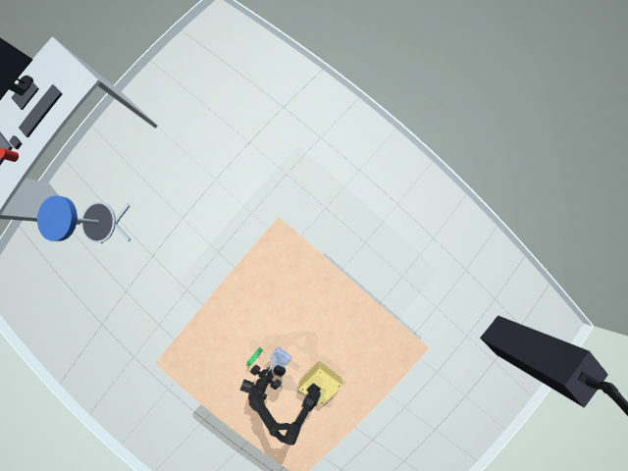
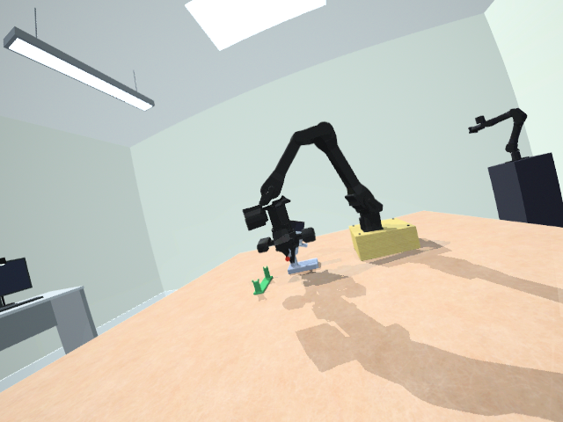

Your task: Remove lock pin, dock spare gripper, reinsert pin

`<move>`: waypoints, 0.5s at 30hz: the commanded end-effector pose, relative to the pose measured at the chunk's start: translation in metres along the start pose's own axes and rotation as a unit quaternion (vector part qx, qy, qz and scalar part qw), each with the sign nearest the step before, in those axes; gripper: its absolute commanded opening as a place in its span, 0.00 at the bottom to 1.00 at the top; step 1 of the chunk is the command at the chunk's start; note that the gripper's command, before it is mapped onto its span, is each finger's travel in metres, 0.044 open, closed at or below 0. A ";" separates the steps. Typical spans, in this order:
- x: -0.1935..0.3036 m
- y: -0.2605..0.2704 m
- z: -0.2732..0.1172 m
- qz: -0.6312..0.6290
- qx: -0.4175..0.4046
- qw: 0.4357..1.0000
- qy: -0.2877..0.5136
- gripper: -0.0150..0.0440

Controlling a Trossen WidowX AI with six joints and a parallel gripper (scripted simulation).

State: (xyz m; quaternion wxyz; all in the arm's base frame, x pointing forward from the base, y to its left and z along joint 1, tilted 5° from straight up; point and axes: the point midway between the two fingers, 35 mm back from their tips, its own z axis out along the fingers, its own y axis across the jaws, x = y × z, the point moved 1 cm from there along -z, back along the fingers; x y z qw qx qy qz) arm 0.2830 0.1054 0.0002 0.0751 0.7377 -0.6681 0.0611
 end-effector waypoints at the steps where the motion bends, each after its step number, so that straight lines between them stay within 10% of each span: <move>1: 0.003 0.000 0.001 -0.002 0.001 1.000 0.002 0.25; 15: 0.012 -0.001 0.003 -0.003 -0.002 1.000 0.002 0.25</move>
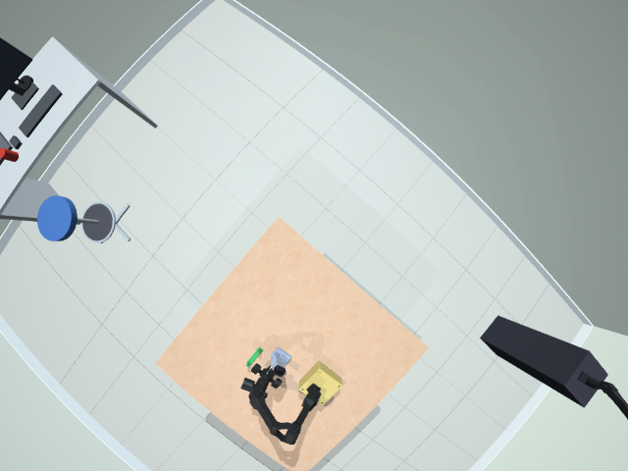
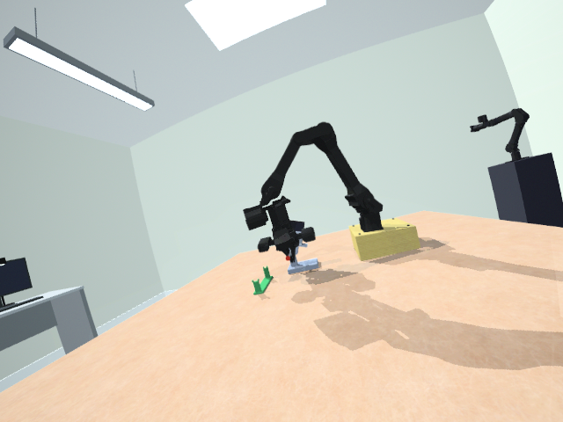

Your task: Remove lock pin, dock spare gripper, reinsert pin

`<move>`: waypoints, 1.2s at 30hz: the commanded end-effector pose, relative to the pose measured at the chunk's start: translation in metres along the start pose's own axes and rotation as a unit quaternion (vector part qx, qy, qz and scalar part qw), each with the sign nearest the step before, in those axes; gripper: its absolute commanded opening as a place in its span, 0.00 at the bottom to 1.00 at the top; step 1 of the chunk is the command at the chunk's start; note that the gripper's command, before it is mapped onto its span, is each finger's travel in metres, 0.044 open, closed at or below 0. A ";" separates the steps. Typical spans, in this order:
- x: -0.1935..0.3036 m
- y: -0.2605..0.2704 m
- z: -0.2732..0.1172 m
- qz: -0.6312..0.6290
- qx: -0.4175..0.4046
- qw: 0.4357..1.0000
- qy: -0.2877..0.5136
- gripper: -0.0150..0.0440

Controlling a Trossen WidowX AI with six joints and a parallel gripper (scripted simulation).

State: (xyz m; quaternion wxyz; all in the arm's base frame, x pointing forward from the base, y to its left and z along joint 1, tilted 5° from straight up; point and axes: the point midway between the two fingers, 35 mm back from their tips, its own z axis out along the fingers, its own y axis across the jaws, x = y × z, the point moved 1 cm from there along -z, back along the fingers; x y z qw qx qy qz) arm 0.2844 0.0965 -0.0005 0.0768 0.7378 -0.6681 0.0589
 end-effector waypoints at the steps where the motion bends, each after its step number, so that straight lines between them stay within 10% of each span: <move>1: 0.003 0.000 0.001 -0.002 0.001 1.000 0.002 0.25; 36: 0.023 -0.001 0.006 -0.004 -0.005 1.000 0.002 0.25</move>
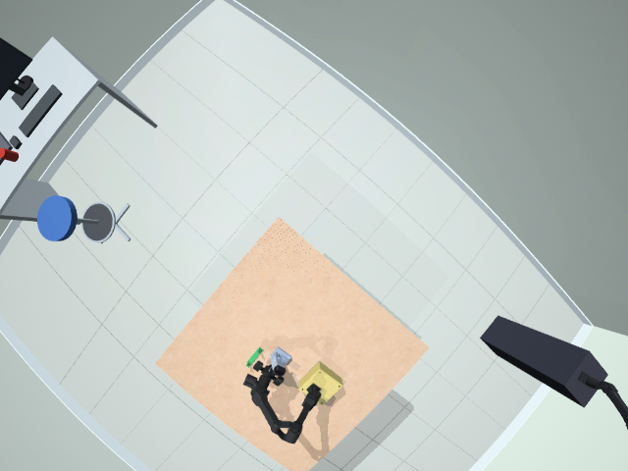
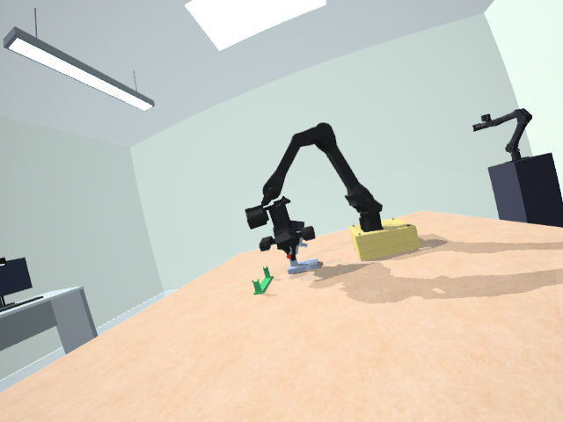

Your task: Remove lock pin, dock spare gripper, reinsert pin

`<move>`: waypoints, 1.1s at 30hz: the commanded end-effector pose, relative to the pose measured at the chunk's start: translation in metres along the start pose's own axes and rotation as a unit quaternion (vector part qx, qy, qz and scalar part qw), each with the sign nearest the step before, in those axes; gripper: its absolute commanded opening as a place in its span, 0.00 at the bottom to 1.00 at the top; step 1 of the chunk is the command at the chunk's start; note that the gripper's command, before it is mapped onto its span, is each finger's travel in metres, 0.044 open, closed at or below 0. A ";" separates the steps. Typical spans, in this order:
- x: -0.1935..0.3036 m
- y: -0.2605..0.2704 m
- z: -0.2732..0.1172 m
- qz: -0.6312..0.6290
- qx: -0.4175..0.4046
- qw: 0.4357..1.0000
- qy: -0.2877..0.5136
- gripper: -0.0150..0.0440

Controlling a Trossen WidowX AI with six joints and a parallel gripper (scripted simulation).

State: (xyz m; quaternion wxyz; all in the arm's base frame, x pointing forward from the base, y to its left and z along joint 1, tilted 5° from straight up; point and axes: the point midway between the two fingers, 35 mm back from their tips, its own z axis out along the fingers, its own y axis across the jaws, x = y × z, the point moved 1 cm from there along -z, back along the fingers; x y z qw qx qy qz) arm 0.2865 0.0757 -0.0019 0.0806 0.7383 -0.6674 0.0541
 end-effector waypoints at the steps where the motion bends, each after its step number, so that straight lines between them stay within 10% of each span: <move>1: 0.003 0.000 0.001 -0.002 0.001 1.000 0.003 0.25; 12: 0.005 -0.001 0.001 -0.003 0.000 1.000 0.003 0.25; 20: 0.004 0.000 0.001 0.000 -0.001 1.000 0.000 0.59; 33: -0.004 0.001 -0.017 -0.003 -0.004 1.000 0.001 0.59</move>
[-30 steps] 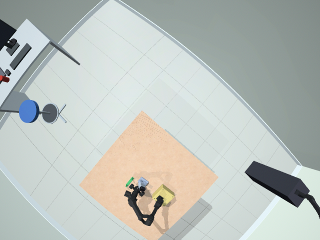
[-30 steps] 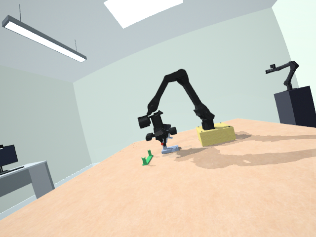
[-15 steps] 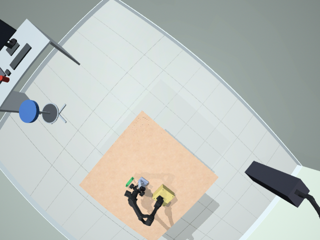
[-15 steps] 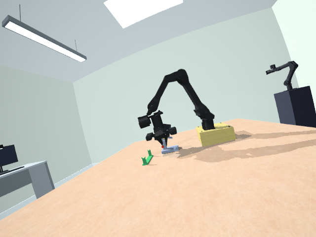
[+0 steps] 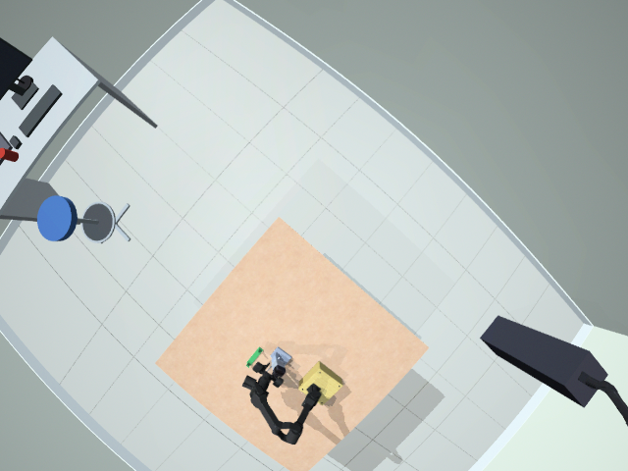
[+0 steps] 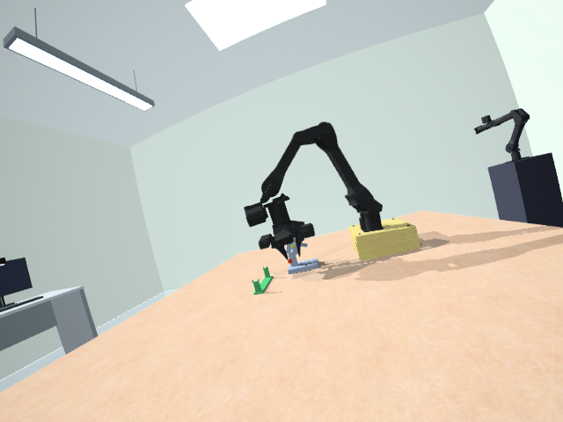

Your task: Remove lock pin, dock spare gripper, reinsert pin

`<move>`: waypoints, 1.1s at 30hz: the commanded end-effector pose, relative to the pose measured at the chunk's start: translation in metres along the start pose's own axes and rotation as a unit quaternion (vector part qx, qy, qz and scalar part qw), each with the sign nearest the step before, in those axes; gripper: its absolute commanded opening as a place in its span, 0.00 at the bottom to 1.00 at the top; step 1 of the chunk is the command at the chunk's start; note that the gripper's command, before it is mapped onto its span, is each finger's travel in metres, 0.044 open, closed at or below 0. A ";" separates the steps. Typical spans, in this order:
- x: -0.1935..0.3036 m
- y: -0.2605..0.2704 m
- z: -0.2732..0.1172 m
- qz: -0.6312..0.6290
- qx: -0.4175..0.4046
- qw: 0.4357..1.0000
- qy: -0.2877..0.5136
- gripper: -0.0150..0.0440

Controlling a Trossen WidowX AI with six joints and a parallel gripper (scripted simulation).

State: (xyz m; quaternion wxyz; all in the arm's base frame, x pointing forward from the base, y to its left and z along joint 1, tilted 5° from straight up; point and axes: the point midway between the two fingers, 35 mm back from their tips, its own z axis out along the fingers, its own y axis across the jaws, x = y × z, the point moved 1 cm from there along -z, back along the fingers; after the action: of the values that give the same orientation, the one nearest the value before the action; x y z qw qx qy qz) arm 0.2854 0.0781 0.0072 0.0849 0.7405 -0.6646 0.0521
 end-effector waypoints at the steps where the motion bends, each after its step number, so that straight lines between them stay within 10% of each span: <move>1: -0.004 0.000 -0.009 0.001 0.000 1.000 -0.001 0.59; 33: -0.034 0.001 -0.075 -0.015 -0.001 1.000 0.007 0.59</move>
State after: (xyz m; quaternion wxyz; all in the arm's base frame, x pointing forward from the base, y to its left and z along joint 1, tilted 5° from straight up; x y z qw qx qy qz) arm 0.2839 0.1208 0.0678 0.0916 0.7505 -0.6521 0.0564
